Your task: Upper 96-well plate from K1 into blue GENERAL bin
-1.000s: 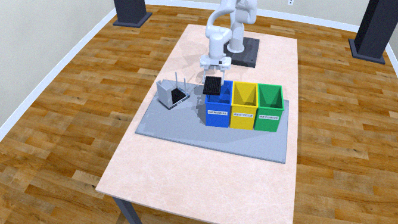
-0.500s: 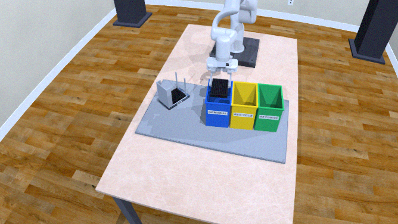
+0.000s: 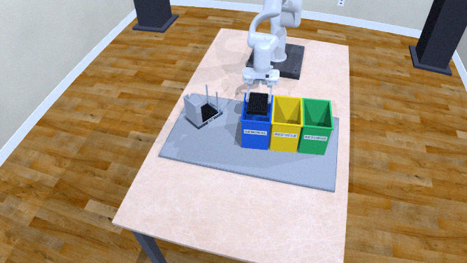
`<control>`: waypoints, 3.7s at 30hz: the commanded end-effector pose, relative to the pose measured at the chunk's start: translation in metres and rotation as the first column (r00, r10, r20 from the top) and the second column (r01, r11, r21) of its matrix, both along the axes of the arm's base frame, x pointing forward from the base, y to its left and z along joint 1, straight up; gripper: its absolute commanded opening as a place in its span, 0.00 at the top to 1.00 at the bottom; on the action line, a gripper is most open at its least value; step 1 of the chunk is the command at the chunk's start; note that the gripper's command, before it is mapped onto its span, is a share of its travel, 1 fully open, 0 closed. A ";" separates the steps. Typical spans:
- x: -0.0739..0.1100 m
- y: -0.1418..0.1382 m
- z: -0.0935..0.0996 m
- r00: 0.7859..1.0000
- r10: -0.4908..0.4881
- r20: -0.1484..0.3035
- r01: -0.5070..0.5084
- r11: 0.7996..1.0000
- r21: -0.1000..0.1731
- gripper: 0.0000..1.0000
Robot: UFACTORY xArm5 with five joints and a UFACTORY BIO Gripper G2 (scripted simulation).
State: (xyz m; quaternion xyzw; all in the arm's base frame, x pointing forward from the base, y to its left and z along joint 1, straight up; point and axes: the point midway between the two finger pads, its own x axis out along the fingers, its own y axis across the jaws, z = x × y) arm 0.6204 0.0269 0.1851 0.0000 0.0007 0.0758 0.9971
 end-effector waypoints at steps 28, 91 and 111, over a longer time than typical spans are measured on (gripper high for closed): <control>0.000 -0.001 -0.012 1.000 0.000 0.002 0.000 1.000 0.003 1.00; 0.000 -0.001 -0.032 1.000 0.000 0.002 0.000 1.000 0.003 0.82; 0.000 -0.001 -0.008 1.000 0.000 0.002 0.000 1.000 0.003 0.82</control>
